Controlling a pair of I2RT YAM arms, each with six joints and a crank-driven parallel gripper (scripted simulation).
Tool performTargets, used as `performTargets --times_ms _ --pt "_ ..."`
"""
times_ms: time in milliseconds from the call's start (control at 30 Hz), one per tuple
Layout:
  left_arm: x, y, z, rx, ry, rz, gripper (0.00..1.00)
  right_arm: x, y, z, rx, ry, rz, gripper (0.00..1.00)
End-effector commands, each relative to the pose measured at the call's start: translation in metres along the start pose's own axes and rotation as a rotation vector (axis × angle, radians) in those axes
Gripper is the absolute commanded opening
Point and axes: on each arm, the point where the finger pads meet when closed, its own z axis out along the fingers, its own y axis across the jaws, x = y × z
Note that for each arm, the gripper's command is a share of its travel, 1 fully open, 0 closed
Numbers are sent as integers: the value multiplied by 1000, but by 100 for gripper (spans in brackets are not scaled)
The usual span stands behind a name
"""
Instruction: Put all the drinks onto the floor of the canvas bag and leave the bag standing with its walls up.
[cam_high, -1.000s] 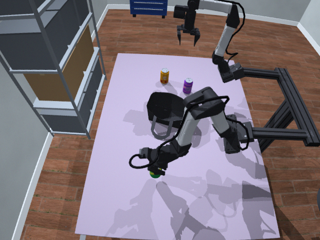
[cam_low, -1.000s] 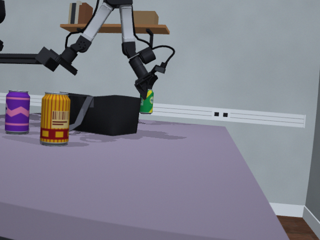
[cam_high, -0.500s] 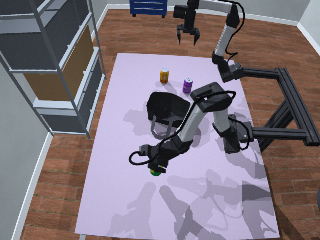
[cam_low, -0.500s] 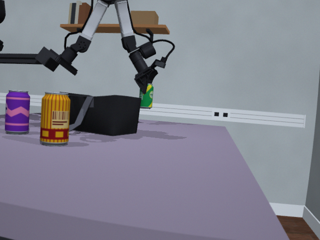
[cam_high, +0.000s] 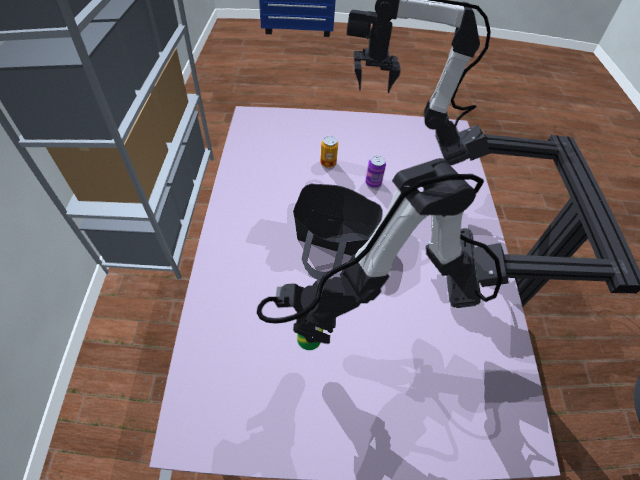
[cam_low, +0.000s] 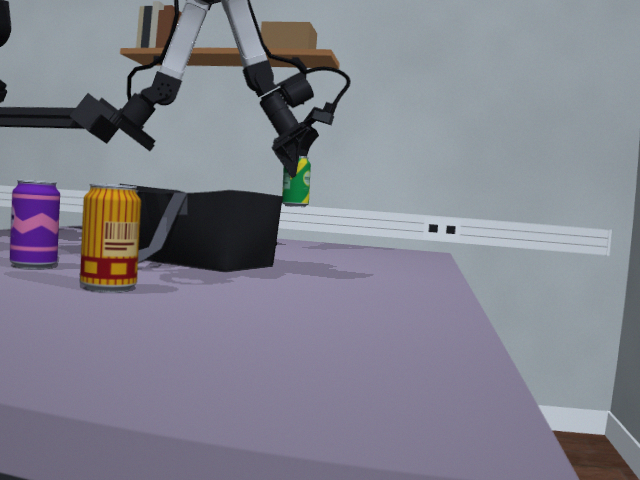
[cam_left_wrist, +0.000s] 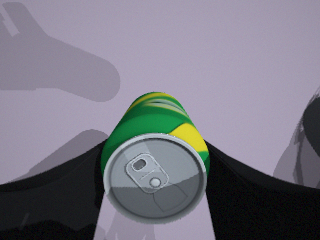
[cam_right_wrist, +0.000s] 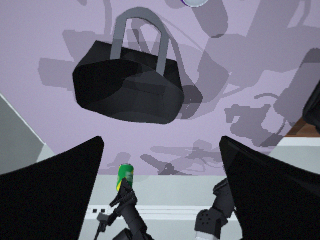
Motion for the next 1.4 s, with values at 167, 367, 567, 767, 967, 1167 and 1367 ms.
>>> performTargets --times_ms 167,367,567,767,967,1167,1367 --pt "-33 12 -7 -35 -113 43 74 -2 3 -5 -36 -8 -2 100" --pt "-34 11 -6 -33 -116 44 74 -2 3 -5 -36 -8 -2 100" --pt "-21 10 2 -24 -87 33 74 -2 3 -5 -36 -8 -2 100" --pt "-9 5 3 -13 -65 25 74 -2 3 -5 -36 -8 -2 100" --pt "-19 8 3 -19 -82 33 74 -2 3 -5 -36 -8 -2 100" --pt "-32 10 -4 -27 -104 43 74 -2 3 -5 -36 -8 -2 100" --pt "-32 12 -5 -31 -101 41 74 -2 3 -5 -36 -8 -2 100"
